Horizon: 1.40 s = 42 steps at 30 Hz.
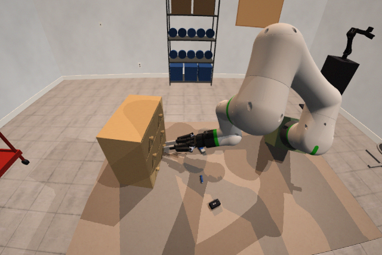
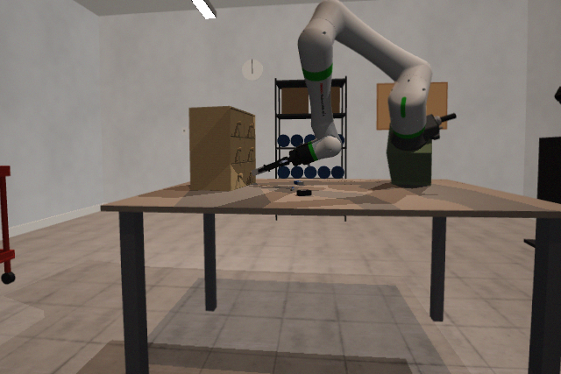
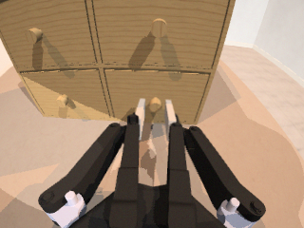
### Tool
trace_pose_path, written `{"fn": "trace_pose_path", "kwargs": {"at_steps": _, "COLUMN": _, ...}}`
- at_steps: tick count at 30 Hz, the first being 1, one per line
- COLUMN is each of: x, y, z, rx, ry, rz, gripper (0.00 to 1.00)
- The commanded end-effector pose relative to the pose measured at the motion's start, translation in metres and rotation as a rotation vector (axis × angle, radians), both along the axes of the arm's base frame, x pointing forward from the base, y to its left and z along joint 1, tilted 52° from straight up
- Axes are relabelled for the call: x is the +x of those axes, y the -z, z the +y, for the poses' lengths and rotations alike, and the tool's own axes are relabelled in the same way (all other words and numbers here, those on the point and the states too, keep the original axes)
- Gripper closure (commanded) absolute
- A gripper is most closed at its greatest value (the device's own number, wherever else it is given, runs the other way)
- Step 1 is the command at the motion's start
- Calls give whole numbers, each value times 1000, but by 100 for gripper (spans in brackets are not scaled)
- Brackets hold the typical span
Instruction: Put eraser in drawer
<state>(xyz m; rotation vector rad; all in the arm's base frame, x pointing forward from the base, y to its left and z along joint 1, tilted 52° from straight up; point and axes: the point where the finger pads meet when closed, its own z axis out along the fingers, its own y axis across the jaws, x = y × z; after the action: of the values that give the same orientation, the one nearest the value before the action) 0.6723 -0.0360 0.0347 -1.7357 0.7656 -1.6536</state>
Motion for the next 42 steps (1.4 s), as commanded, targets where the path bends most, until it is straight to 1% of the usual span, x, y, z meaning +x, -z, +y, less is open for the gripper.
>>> {"fn": "trace_pose_path", "kwargs": {"at_steps": 1, "x": 4, "y": -1, "z": -1, "rx": 0, "ry": 0, "rz": 0, "gripper": 80}}
{"fn": "trace_pose_path", "kwargs": {"at_steps": 8, "x": 8, "y": -2, "z": -2, "rx": 0, "ry": 0, "rz": 0, "gripper": 80}}
{"fn": "trace_pose_path", "kwargs": {"at_steps": 33, "x": 8, "y": -2, "z": -2, "rx": 0, "ry": 0, "rz": 0, "gripper": 80}}
{"fn": "trace_pose_path", "kwargs": {"at_steps": 34, "x": 8, "y": -2, "z": -2, "rx": 0, "ry": 0, "rz": 0, "gripper": 92}}
{"fn": "trace_pose_path", "kwargs": {"at_steps": 42, "x": 8, "y": -2, "z": -2, "rx": 0, "ry": 0, "rz": 0, "gripper": 92}}
